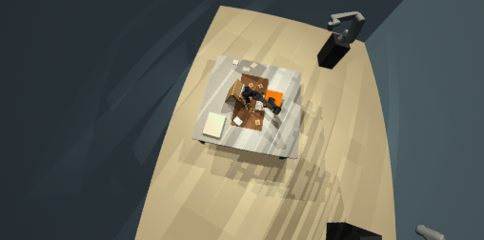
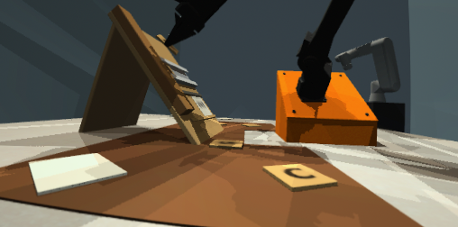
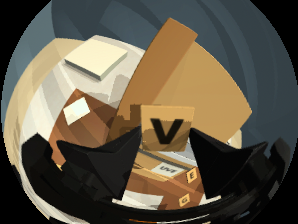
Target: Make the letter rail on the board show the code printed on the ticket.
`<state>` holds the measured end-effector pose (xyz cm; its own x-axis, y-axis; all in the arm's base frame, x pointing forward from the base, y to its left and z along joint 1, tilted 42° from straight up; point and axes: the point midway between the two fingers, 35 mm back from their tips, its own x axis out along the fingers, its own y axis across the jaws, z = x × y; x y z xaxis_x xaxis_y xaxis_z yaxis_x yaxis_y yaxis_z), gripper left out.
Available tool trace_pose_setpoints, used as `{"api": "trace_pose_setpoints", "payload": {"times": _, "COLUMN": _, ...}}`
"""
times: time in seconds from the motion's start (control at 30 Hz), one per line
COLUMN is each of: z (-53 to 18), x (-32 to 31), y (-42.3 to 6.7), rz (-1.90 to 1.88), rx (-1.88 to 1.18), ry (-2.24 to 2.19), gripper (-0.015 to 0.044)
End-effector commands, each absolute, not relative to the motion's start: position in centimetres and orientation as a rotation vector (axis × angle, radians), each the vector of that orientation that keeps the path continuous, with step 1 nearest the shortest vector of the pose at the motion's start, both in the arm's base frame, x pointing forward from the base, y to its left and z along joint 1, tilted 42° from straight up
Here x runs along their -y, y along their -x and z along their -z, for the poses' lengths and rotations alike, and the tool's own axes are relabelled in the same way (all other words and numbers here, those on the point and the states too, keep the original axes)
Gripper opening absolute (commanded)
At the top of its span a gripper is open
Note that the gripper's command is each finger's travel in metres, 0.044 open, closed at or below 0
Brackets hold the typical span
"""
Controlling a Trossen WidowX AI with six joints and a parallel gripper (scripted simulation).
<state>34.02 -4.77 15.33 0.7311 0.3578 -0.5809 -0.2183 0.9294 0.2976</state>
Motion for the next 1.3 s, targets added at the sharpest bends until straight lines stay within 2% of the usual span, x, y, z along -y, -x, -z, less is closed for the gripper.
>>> {"api": "trace_pose_setpoints", "payload": {"times": 0.0, "z": -15.2, "x": 6.8, "y": -34.7, "rz": -0.271, "rx": -0.669, "ry": -0.233, "gripper": 0.0000}}
{"api": "trace_pose_setpoints", "payload": {"times": 0.63, "z": -8.3, "x": 14.2, "y": -34.4, "rz": -0.197, "rx": -0.707, "ry": -0.391, "gripper": 0.0000}}
{"api": "trace_pose_setpoints", "payload": {"times": 1.27, "z": -0.2, "x": 20.3, "y": -30.5, "rz": -0.143, "rx": -0.683, "ry": -0.586, "gripper": 0.0000}}
